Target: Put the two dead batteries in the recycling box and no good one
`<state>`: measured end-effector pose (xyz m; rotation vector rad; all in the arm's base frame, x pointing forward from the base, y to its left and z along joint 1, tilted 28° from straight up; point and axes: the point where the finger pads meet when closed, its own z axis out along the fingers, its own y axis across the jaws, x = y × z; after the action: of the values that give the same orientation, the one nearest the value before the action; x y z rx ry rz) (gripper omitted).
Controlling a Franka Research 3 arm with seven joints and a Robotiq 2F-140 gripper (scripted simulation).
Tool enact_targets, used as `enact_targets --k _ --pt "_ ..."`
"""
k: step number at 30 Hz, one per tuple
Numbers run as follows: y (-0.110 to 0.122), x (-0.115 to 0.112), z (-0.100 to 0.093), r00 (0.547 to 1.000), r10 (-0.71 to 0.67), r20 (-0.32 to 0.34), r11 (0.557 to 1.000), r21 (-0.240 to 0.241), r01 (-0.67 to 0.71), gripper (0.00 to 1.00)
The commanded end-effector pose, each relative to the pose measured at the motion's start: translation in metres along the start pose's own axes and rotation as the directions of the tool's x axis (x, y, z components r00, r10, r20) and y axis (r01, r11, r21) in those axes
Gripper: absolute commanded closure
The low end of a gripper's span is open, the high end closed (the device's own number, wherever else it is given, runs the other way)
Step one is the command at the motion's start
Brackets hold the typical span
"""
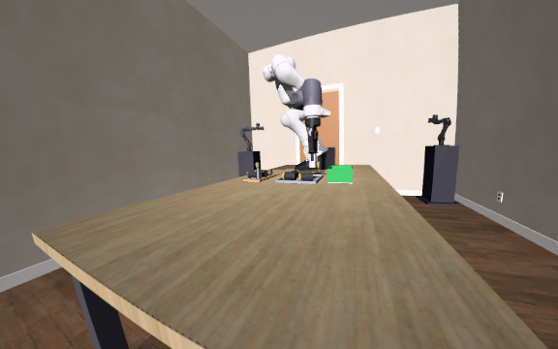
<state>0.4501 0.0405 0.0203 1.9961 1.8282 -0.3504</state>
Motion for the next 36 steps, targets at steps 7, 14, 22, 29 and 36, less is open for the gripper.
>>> enact_targets --k 7,14,22,29,36 --pt "0.0022 0.0008 -0.0006 1.000 0.006 -0.003 1.000 -0.005 -0.006 0.84" --pt "0.0022 0.0008 -0.0006 1.000 -0.013 -0.003 1.000 -0.005 0.013 0.84" --pt "0.0022 0.0008 -0.0006 1.000 -0.023 -0.003 1.000 -0.005 0.023 0.84" --pt "0.0026 0.0013 -0.0006 1.000 -0.023 -0.003 1.000 -0.005 0.023 0.84" --pt "0.0042 0.0031 -0.0006 1.000 -0.023 -0.003 1.000 -0.005 0.023 0.84"
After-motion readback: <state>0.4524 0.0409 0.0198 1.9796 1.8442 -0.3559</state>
